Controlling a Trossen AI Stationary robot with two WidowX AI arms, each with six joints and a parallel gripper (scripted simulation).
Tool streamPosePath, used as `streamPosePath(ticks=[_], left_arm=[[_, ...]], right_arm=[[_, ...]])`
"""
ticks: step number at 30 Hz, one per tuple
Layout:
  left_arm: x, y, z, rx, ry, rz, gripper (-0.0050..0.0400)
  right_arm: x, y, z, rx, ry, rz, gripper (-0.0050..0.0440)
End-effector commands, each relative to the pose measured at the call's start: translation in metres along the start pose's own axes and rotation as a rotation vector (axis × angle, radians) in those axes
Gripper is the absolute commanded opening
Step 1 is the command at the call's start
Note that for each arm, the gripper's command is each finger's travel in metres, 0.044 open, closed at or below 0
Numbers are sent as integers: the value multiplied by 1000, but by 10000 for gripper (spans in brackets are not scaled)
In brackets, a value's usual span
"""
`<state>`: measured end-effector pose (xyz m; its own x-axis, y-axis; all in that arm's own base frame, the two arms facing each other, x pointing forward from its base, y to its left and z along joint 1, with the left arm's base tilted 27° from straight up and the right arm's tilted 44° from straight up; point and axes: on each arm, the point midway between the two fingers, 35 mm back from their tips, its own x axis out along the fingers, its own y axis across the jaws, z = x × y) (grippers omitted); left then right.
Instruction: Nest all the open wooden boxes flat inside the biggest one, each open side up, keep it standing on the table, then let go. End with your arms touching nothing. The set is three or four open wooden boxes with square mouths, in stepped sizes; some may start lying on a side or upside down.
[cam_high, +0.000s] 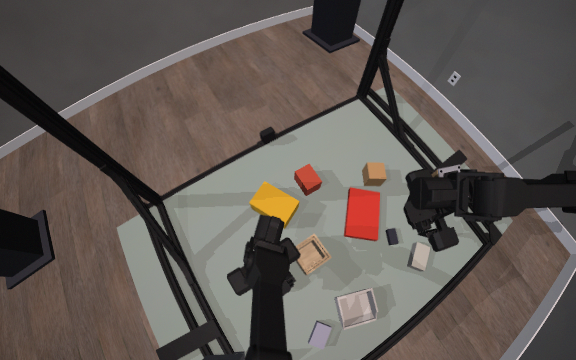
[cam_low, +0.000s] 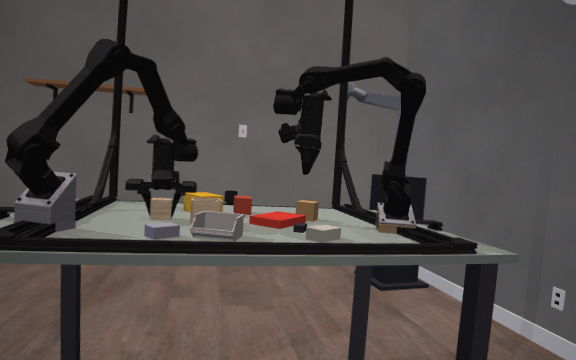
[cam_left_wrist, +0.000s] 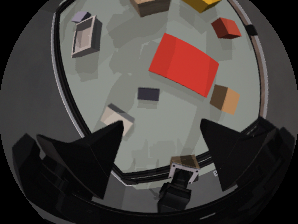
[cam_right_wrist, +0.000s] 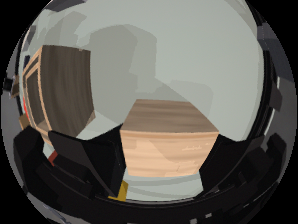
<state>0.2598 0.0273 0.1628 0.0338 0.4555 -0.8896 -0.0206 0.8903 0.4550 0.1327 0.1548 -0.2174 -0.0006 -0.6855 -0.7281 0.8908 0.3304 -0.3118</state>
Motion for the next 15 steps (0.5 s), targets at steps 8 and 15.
streamPosePath(ticks=[8, 15], left_arm=[[0, 0, 0, 1, 3, 0, 400], [0, 0, 0, 1, 3, 0, 400]], right_arm=[[2, -1, 0, -4, -5, -2, 105], [2, -1, 0, -4, -5, -2, 0]])
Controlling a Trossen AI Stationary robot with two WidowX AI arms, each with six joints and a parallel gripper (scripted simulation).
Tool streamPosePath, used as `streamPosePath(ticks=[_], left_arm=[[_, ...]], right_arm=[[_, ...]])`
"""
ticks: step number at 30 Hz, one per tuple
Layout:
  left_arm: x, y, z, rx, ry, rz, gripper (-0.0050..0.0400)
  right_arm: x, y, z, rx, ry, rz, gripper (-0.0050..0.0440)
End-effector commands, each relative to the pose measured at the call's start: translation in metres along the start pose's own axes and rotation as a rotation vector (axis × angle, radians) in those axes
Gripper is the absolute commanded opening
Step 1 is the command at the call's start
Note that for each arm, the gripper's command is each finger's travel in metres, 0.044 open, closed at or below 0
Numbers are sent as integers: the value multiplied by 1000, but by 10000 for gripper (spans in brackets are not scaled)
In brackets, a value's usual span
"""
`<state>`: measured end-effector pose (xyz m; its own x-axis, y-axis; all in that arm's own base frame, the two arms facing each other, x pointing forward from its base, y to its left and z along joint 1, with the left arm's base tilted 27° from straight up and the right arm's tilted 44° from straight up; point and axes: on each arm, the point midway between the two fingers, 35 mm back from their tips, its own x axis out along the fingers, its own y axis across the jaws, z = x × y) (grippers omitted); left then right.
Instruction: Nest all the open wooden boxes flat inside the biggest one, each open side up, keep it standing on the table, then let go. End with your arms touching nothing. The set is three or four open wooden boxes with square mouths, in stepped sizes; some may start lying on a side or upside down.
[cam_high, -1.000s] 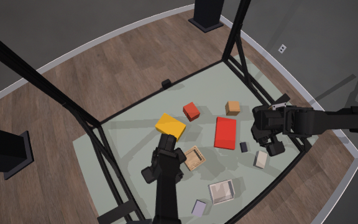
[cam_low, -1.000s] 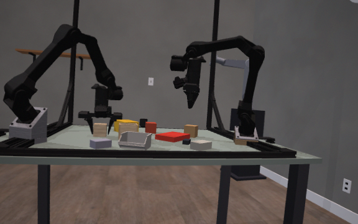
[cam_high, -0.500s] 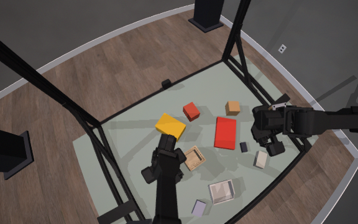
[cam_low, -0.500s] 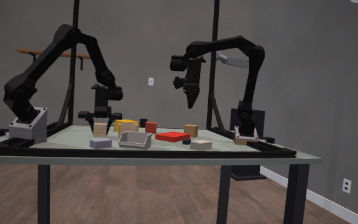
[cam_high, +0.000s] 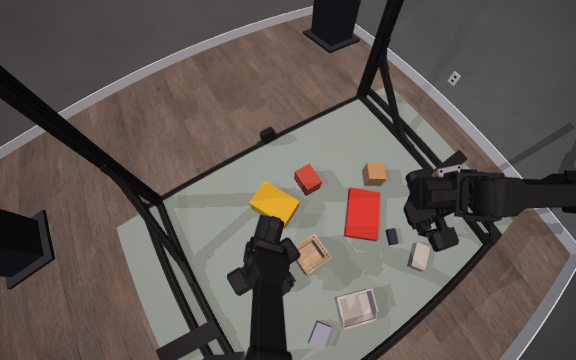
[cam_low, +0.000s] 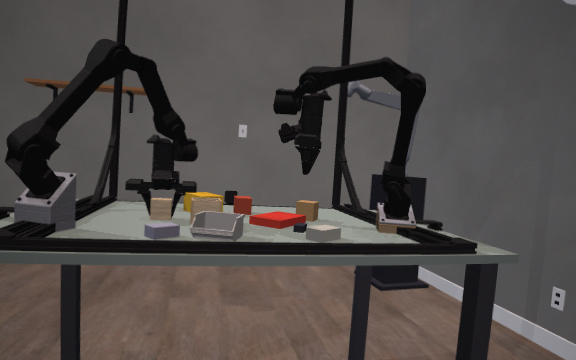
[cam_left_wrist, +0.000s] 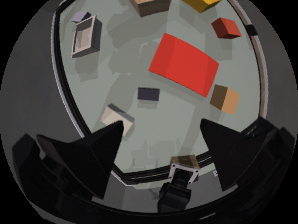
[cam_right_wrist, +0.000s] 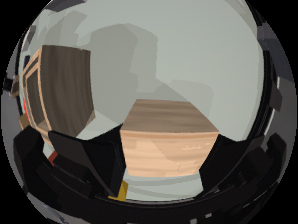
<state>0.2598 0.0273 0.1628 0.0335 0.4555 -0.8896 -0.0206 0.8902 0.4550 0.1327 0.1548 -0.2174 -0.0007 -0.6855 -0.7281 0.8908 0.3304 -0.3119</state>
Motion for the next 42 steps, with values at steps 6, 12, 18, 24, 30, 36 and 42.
streamPosePath(ticks=[6, 12, 18, 24, 30, 36, 42], left_arm=[[0, 0, 0, 1, 3, 0, 400], [0, 0, 0, 1, 3, 0, 400], [0, 0, 0, 1, 3, 0, 400], [0, 0, 0, 1, 3, 0, 400], [0, 0, 0, 1, 3, 0, 400], [0, 0, 0, 1, 3, 0, 400], [0, 0, 0, 1, 3, 0, 400]], right_arm=[[0, 0, 0, 0, 3, 0, 0], [-2, -1, 4, -5, 77, 1, 0], [-4, -1, 5, -4, 108, 0, 0], [-6, -1, 7, -4, 160, 1, 0], [-9, -1, 10, -4, 239, 1, 0], [-12, -1, 13, -4, 312, 0, 0], [-13, -1, 15, -4, 344, 0, 0]])
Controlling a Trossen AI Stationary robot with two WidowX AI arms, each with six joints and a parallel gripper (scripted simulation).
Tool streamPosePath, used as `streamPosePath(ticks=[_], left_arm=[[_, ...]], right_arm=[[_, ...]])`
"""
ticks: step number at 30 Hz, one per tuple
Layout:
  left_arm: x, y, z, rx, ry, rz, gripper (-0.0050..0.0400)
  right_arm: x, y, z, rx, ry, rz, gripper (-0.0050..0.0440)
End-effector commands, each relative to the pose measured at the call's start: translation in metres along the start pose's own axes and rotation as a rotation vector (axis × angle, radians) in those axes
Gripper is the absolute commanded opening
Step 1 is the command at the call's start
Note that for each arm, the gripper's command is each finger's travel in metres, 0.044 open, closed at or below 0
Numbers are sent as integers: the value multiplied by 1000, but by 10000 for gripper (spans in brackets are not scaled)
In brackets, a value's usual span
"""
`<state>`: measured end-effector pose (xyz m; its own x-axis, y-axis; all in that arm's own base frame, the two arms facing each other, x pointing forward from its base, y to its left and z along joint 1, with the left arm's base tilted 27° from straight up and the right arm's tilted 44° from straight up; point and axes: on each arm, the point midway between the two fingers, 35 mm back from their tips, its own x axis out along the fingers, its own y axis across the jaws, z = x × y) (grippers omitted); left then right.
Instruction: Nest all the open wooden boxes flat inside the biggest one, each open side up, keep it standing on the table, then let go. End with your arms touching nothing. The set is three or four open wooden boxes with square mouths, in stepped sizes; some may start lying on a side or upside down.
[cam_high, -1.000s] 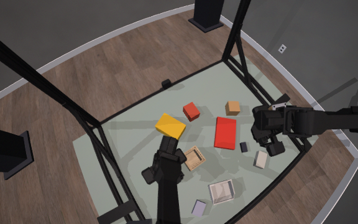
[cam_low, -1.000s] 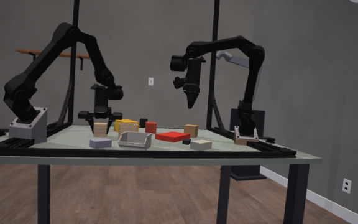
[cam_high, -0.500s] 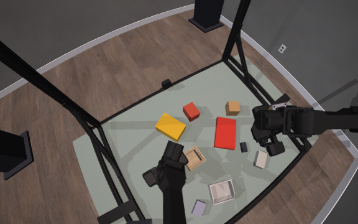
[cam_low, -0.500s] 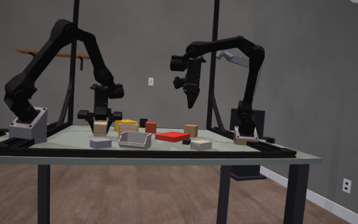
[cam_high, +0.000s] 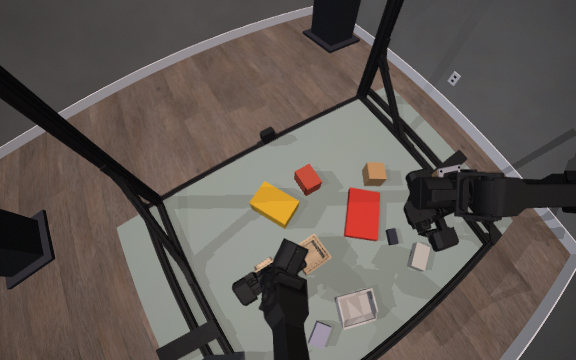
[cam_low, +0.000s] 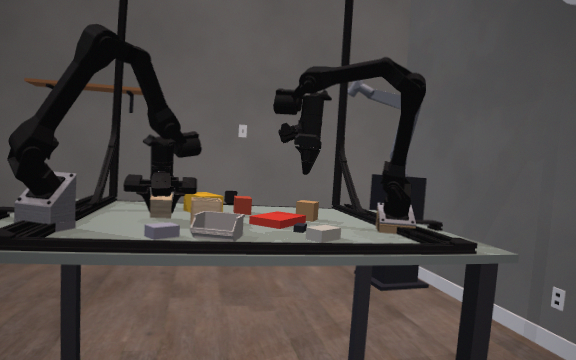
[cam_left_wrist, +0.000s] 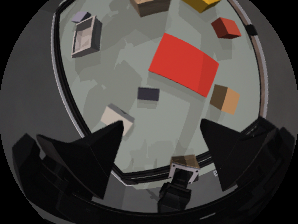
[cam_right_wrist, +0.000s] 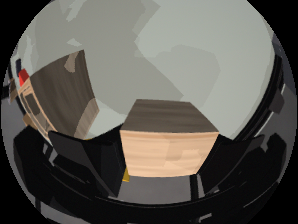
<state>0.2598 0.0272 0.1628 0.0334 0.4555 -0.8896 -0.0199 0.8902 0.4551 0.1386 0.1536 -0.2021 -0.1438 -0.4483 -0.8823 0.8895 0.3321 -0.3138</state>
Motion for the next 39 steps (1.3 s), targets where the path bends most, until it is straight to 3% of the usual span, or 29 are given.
streamPosePath(ticks=[1, 33, 39], left_arm=[[1, 0, 0, 0, 2, 0, 400], [1, 0, 0, 0, 2, 0, 400], [1, 0, 0, 0, 2, 0, 400]], right_arm=[[-5, -1, 2, -1, 48, 0, 0], [-19, -1, 14, 0, 421, -2, 0], [-19, -1, 14, 0, 421, -2, 144]])
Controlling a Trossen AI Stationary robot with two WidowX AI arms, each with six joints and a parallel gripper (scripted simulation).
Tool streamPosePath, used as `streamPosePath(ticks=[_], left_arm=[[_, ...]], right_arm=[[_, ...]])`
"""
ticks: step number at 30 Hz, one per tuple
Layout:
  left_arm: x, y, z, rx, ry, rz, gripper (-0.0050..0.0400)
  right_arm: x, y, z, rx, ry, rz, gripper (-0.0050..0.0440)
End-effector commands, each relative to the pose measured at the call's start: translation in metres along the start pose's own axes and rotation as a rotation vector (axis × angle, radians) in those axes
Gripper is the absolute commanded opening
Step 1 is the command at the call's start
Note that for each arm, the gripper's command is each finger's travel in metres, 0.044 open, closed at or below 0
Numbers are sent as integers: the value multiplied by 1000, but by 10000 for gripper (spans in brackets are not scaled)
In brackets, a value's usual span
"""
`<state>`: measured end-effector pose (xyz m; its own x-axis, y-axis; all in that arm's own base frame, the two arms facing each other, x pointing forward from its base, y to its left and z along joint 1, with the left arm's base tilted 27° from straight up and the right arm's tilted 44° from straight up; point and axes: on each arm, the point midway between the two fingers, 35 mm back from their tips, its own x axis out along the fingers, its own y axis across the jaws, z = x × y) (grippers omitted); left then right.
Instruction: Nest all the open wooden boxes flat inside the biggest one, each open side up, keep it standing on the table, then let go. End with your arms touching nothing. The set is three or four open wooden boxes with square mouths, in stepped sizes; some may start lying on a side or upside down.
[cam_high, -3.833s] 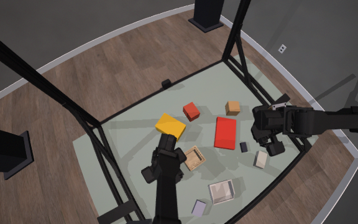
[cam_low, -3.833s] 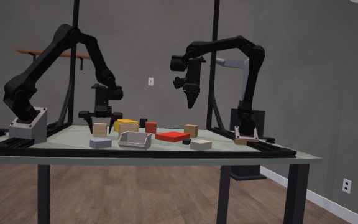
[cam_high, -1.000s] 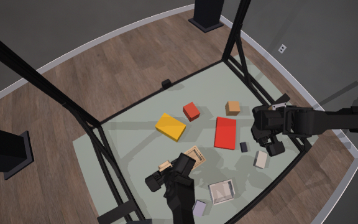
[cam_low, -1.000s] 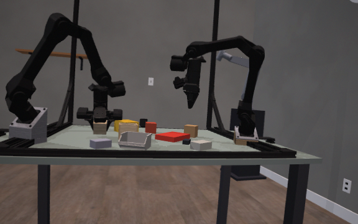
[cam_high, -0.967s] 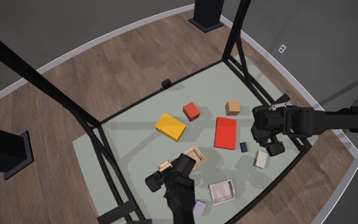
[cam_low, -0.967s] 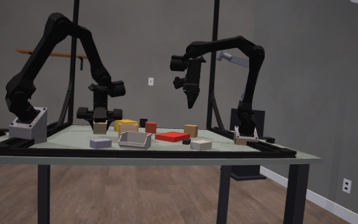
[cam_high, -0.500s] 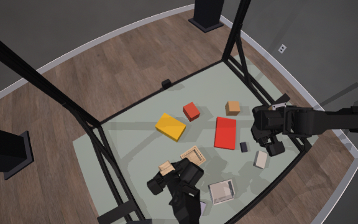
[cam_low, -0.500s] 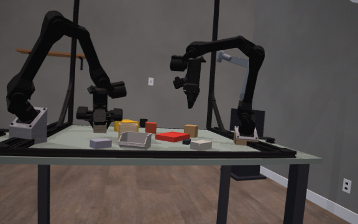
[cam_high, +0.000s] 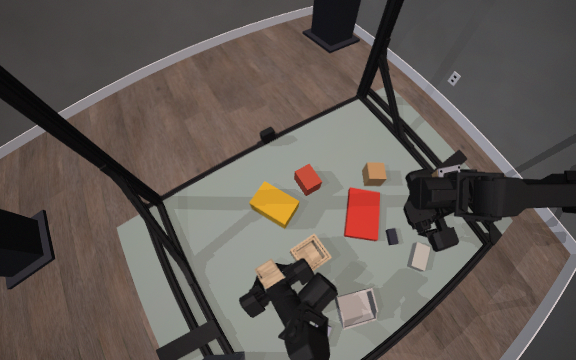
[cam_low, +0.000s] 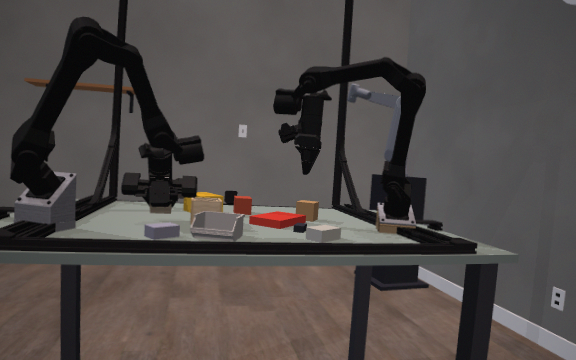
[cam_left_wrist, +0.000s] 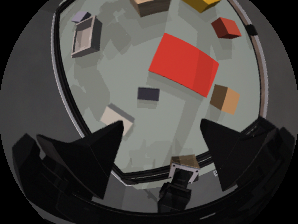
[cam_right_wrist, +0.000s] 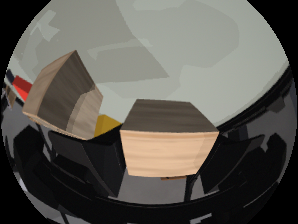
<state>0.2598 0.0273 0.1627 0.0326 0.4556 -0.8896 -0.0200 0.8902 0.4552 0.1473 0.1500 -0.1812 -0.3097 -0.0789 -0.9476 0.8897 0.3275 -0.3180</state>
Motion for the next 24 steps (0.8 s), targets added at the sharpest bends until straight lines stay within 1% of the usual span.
streamPosePath(ticks=[1, 7, 9, 12, 13, 24], left_arm=[[0, 0, 0, 0, 2, -1, 400], [0, 0, 0, 0, 2, -1, 400], [0, 0, 0, 0, 2, -1, 400], [0, 0, 0, 0, 2, -1, 400], [0, 0, 0, 0, 2, -1, 400], [0, 0, 0, 0, 2, -1, 400]], right_arm=[[-1, 0, 0, -4, 8, 2, 168], [-1, 0, 0, -4, 8, 2, 312], [-1, 0, 0, -4, 8, 2, 312], [-1, 0, 0, -4, 8, 2, 384], [-1, 0, 0, -4, 8, 2, 400], [-1, 0, 0, -4, 8, 2, 400]])
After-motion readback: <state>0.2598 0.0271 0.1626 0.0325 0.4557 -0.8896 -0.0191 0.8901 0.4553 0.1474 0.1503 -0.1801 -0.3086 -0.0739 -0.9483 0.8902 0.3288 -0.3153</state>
